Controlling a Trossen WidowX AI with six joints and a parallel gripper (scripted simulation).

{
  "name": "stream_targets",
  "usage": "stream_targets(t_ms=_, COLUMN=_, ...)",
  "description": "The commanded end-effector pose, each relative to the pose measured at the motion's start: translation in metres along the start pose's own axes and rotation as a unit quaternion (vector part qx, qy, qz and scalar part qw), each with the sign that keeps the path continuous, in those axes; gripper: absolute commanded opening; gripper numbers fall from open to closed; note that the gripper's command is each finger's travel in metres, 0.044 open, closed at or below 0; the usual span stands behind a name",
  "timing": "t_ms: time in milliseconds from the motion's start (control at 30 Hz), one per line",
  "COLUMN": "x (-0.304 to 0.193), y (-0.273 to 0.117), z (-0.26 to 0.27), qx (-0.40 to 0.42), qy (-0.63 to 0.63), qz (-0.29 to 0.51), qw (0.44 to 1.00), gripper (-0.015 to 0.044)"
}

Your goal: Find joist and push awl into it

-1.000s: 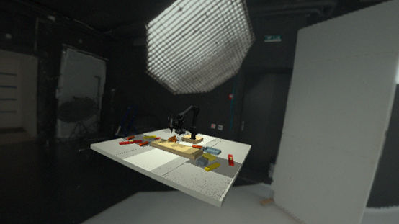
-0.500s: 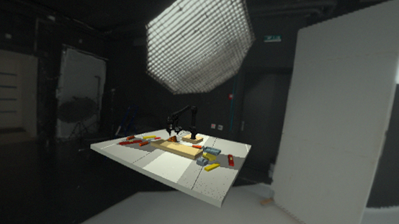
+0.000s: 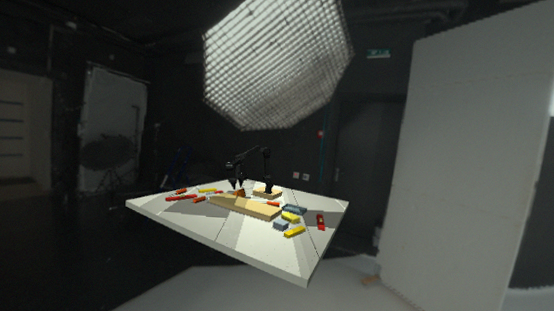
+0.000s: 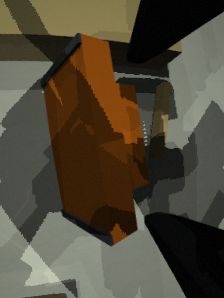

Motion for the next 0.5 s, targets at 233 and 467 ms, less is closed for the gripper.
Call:
stream_targets(t_ms=233, x=-0.0073, y=-0.0008, z=-0.0009, qx=-0.015, qy=-0.036, qz=-0.015, qw=0.999, gripper=0.044)
stream_targets(t_ms=467, x=-0.0079, y=0.005, z=-0.001, qx=-0.015, qy=-0.036, qz=-0.015, qw=0.999, gripper=0.044)
Point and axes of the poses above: the point midway between the two fingers, 35 mm back from their tips, its own y axis out along the fingers, its own z axis across the jaws, x = y × z, the point moved 6 cm from there along -y, back along the fingers, and after that the axes turned 5 degrees about y, right-handed, at the moved point
